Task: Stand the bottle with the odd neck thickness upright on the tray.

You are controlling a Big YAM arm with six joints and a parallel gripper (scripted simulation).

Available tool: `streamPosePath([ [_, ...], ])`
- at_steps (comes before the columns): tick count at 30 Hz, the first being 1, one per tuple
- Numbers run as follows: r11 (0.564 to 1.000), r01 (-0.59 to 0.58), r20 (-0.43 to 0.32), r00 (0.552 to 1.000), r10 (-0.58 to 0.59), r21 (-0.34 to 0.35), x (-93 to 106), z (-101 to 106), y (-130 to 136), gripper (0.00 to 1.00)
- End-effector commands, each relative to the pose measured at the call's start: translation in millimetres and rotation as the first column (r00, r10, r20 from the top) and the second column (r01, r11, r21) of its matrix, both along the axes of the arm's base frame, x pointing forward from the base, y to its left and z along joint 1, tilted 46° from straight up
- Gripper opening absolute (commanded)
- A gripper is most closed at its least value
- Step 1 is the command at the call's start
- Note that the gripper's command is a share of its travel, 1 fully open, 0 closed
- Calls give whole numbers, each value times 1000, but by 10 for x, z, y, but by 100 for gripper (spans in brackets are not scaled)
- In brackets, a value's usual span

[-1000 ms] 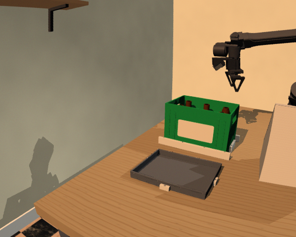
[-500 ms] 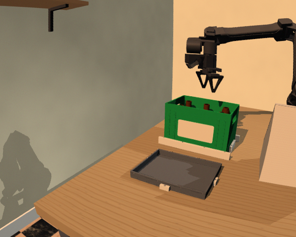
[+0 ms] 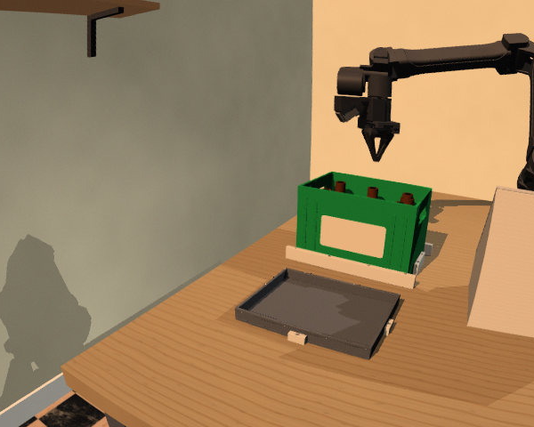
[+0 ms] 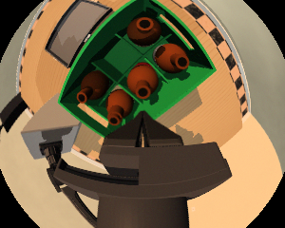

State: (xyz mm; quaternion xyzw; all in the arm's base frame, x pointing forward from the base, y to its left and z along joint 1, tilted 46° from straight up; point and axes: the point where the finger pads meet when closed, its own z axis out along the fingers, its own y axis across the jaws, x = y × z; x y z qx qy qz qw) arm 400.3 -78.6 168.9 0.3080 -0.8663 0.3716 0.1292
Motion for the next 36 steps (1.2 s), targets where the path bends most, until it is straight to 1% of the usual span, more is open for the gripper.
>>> streamPosePath([
  [1,1000,12,4,1000,-12,0,32,49,-71,0],
  [19,1000,12,4,1000,-12,0,35,48,-71,0],
  [21,1000,15,8,1000,-15,0,86,47,-62,0],
  [22,1000,19,22,1000,-19,2,130,82,-55,0],
  [25,1000,21,26,999,-21,3,153,77,-23,0],
  [27,1000,19,1,1000,-19,0,76,-3,-25,0],
  [28,1000,17,-4,1000,-17,0,64,-15,-26,61],
  [36,1000,17,-1,1000,-17,0,70,-16,-25,61],
])
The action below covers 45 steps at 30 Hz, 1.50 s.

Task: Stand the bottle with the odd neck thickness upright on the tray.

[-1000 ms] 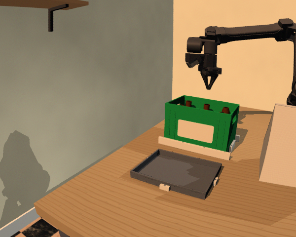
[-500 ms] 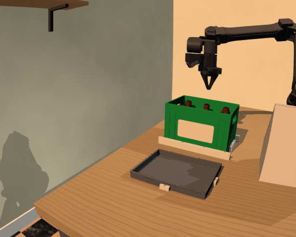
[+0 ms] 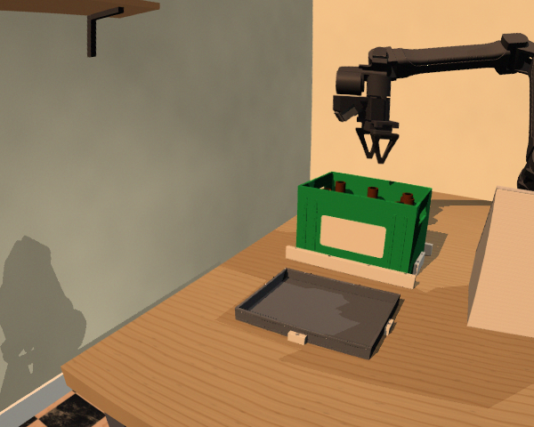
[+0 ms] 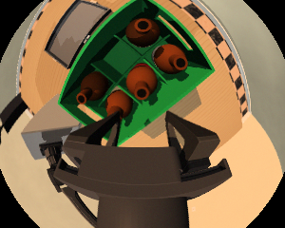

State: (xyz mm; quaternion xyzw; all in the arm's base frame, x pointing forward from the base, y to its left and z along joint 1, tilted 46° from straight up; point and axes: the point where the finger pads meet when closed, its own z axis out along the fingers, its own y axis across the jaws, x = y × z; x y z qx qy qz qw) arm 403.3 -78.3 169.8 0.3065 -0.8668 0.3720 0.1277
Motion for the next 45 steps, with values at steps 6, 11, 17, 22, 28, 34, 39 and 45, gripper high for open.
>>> streamPosePath([
  [6,1000,15,-5,1000,-15,0,40,-24,-29,61],
  [11,1000,15,-5,1000,-15,0,40,-24,-29,61],
  [17,1000,15,-5,1000,-15,0,40,-24,-29,61],
  [22,1000,15,-5,1000,-15,0,40,-24,-29,61],
  [28,1000,15,-5,1000,-15,0,38,-27,-31,61],
  [34,1000,18,-8,1000,-18,0,26,-54,-59,61],
  [39,1000,10,-8,1000,-10,0,41,-72,-76,61],
  [45,1000,9,-8,1000,-9,-1,41,-102,-111,61],
])
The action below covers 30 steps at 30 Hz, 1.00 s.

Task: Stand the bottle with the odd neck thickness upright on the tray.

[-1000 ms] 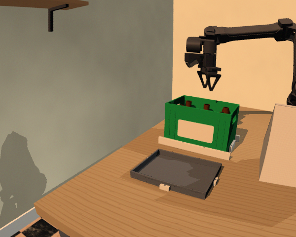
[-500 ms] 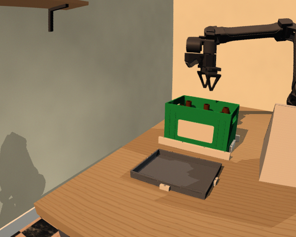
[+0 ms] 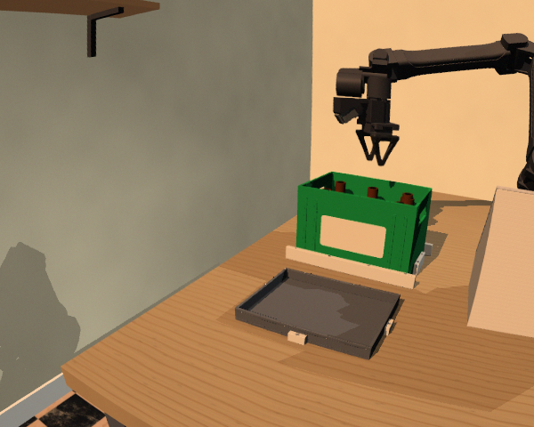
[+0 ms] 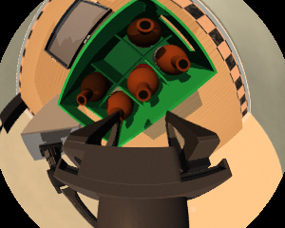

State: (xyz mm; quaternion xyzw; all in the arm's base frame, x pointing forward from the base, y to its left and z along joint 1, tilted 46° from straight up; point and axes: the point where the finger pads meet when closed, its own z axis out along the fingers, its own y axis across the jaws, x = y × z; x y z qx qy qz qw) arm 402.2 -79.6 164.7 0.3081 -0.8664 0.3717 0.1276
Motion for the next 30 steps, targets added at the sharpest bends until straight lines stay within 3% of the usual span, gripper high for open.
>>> streamPosePath([
  [1,1000,13,-5,1000,-13,-1,58,-52,-105,61],
  [30,1000,13,-14,1000,-13,-4,21,-290,-331,61],
])
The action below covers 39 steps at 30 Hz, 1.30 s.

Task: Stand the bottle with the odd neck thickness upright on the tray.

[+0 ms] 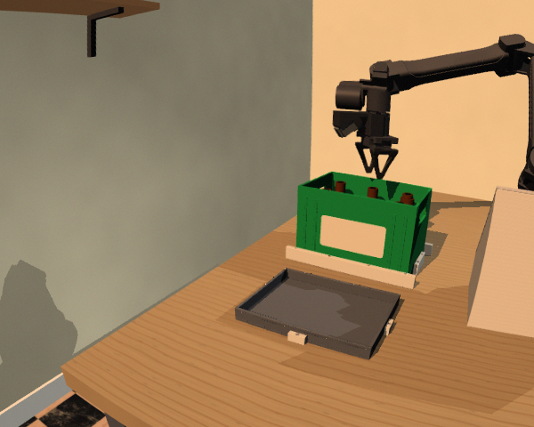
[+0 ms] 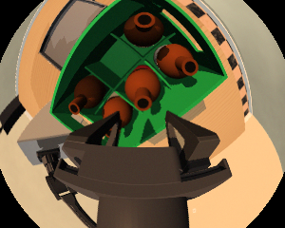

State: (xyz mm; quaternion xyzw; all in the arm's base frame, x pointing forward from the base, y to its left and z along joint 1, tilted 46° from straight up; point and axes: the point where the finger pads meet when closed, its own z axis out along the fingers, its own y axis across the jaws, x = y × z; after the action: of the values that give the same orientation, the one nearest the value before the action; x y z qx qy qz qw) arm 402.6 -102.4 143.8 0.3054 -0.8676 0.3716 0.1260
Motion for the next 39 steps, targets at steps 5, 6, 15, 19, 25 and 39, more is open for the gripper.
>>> streamPosePath([
  [5,1000,8,-21,1000,-8,-5,12,-108,-126,61],
  [6,1000,8,-21,1000,-8,-5,12,-108,-126,61],
  [15,1000,8,-5,1000,-8,-4,74,-63,-138,61],
  [19,1000,10,-6,1000,-10,-4,68,-65,-139,61],
  [25,1000,10,-6,1000,-10,-4,68,-65,-139,61],
  [39,1000,10,-6,1000,-10,-4,68,-65,-139,61],
])
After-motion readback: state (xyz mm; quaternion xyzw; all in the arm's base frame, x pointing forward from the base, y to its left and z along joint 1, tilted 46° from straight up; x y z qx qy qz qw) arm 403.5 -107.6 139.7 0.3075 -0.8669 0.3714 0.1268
